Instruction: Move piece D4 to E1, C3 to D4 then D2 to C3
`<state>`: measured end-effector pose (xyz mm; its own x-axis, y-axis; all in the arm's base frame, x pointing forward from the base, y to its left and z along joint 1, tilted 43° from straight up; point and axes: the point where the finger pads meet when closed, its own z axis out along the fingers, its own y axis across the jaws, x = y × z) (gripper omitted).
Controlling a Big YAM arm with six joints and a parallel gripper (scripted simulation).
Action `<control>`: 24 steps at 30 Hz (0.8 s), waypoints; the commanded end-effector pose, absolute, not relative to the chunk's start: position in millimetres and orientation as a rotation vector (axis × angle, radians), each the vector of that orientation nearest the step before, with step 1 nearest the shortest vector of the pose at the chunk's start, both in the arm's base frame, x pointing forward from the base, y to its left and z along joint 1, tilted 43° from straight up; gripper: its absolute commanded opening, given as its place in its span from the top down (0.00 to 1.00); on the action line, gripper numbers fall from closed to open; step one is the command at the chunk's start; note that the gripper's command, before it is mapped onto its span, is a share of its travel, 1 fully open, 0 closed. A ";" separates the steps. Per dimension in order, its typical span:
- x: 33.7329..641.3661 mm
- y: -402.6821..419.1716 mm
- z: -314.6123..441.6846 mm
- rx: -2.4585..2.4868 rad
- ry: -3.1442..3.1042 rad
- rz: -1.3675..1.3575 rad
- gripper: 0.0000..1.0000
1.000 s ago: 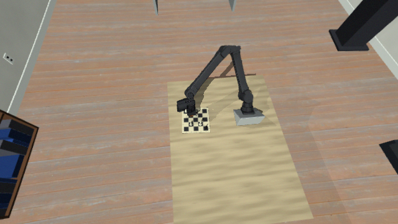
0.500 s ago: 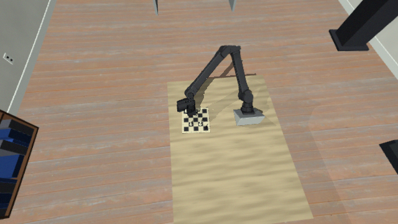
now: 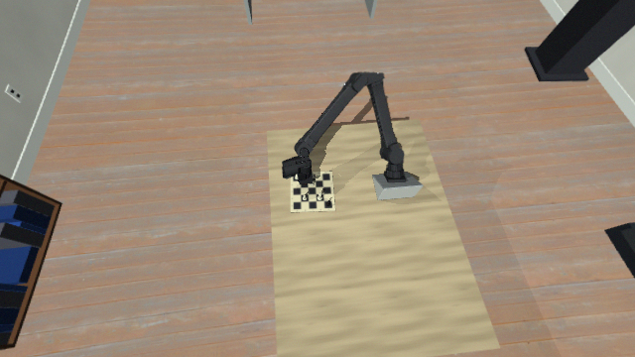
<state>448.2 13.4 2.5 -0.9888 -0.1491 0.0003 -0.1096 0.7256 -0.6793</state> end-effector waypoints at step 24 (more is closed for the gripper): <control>454.2 90.3 87.0 -0.200 2.828 -1.075 1.00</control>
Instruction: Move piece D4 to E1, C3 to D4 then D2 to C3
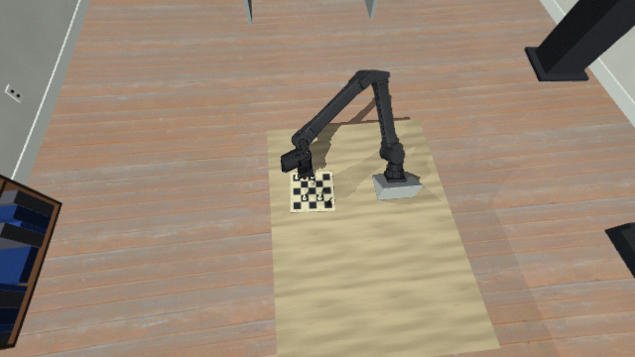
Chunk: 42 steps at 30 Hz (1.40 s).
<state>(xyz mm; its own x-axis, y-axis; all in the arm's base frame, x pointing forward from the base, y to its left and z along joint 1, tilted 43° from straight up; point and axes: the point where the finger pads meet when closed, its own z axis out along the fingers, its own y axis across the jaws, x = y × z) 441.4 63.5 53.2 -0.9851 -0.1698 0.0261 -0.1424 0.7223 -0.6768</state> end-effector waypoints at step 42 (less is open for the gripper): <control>411.7 106.0 54.4 -1.899 2.662 -1.154 1.00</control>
<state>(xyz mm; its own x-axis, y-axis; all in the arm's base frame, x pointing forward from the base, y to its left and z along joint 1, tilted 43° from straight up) 411.6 101.3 50.4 -0.5683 -0.6311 0.5280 -0.8176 0.3605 -0.4490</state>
